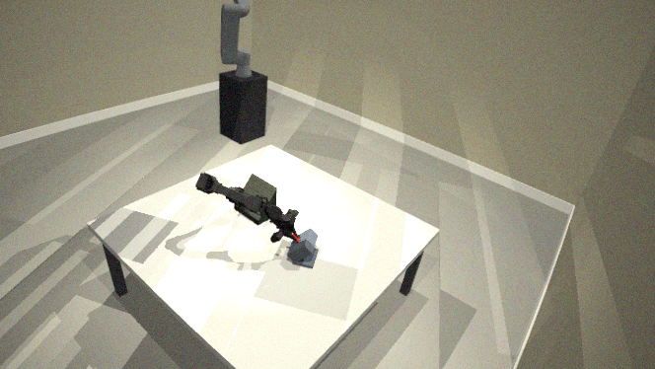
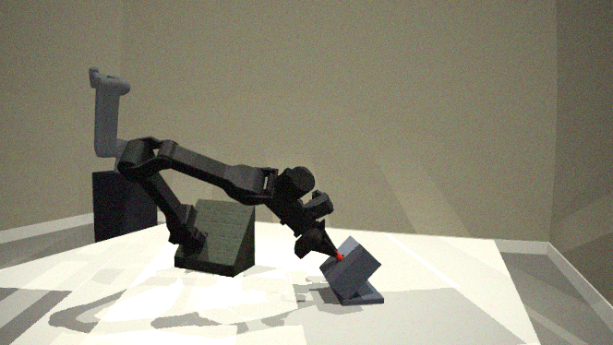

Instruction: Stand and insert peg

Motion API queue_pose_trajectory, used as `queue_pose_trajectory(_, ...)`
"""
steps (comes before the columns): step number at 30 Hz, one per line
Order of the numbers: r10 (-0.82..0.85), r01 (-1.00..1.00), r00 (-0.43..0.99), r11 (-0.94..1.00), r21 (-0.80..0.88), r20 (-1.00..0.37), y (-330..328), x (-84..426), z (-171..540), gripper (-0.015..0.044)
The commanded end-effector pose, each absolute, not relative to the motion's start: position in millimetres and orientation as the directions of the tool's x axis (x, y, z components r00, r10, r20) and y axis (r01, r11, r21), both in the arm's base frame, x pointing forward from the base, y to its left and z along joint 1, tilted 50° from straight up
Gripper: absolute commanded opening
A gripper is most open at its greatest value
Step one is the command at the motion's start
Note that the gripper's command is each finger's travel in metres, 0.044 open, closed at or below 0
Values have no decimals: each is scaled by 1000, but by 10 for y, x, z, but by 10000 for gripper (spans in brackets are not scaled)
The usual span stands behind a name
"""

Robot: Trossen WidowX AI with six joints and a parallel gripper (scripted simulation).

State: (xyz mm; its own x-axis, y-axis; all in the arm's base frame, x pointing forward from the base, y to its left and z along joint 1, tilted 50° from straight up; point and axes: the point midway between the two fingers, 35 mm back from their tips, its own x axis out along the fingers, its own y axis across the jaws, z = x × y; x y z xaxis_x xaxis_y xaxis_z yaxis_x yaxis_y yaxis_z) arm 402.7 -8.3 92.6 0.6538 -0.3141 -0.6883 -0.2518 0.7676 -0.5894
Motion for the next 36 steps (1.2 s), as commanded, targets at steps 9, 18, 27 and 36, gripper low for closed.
queue_pose_trajectory(9, -314, -252, 654, 768, -589, -688, -83, 4027, 928, 210)
queue_pose_trajectory(18, -314, -253, 653, 768, -589, -689, -67, 4006, 957, 440)
queue_pose_trajectory(27, -312, -256, 651, 768, -587, -692, -7, 3926, 1059, 440)
queue_pose_trajectory(36, -311, -260, 648, 767, -586, -695, 54, 3840, 1165, 440)
